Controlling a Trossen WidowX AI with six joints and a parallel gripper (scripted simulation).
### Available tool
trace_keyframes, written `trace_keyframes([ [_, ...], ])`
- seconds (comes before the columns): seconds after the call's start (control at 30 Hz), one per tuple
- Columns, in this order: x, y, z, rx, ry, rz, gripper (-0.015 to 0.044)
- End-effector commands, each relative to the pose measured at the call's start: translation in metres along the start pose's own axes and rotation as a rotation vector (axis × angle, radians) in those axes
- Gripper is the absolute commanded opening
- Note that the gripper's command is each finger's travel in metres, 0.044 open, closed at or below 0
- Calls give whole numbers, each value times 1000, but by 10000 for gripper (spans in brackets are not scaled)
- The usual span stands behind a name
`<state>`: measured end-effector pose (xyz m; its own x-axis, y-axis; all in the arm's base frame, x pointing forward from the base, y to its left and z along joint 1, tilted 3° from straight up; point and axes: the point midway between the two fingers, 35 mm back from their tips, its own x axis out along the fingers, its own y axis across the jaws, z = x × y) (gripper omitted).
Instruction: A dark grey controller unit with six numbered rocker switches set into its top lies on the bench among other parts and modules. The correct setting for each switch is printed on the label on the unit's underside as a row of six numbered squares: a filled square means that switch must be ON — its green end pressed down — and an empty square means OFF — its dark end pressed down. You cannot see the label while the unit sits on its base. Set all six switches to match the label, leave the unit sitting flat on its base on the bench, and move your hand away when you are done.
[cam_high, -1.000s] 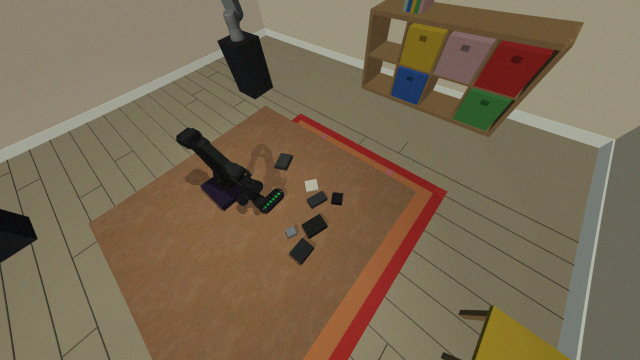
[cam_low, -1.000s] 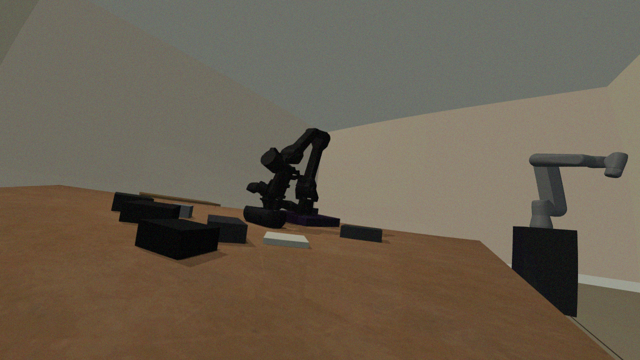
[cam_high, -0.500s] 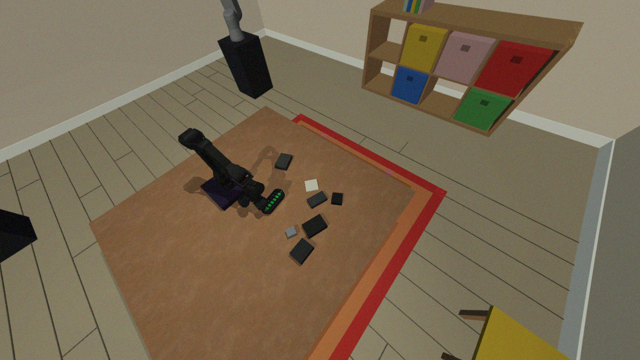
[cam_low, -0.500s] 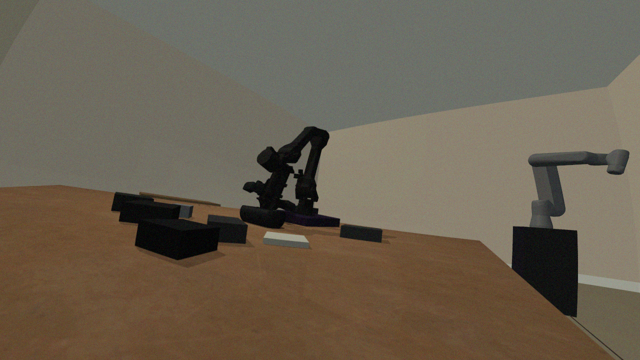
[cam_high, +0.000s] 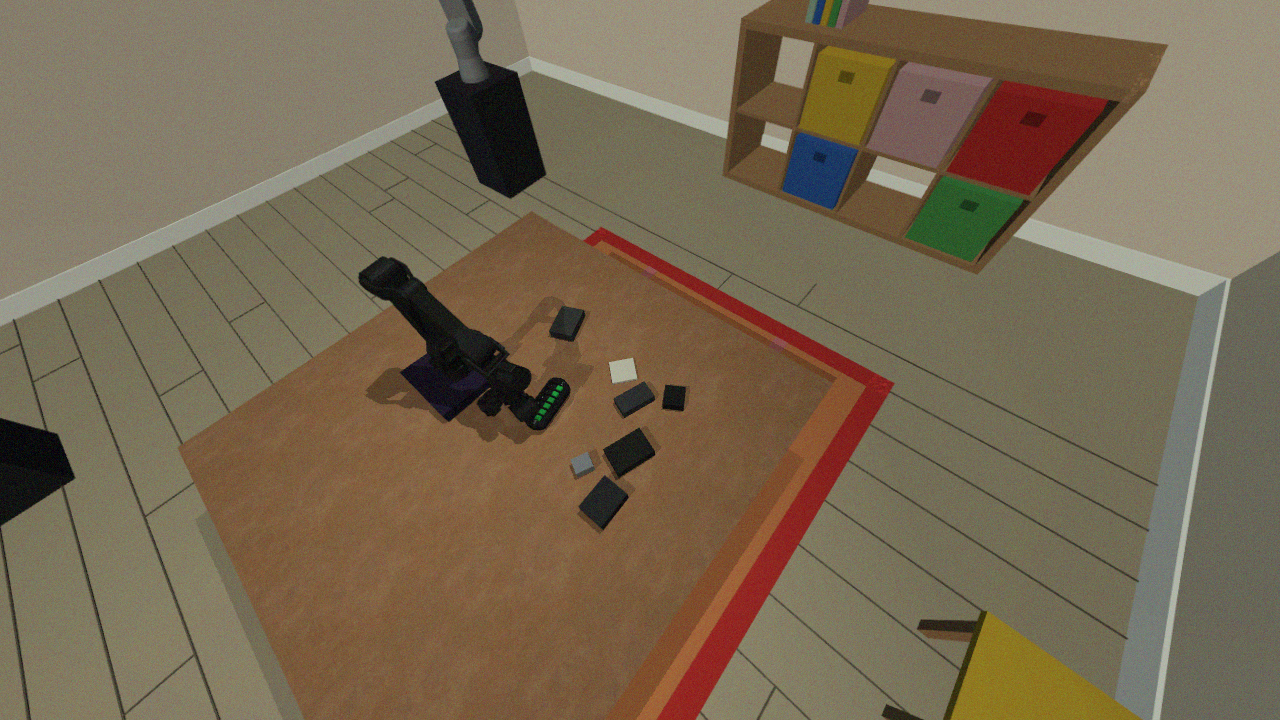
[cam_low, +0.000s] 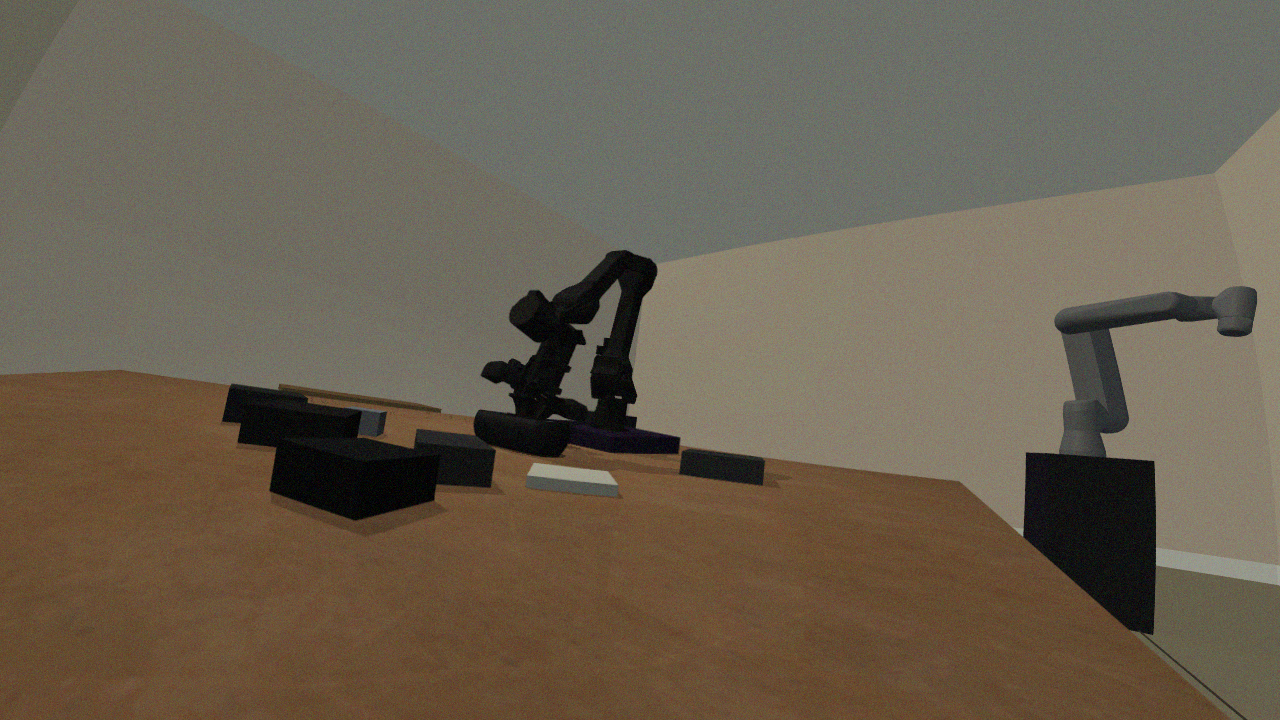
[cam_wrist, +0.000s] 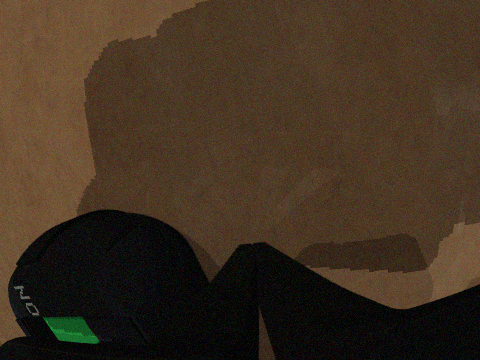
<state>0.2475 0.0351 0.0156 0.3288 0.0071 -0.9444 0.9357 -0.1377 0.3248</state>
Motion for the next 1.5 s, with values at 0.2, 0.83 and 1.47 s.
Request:
trace_keyframes([
  [0.2,-64,-31,0,1,6,13,0],
  [0.83,-77,35,-54,-153,7,-235,0],
  [1.47,-34,92,-122,-316,15,-554,0],
])
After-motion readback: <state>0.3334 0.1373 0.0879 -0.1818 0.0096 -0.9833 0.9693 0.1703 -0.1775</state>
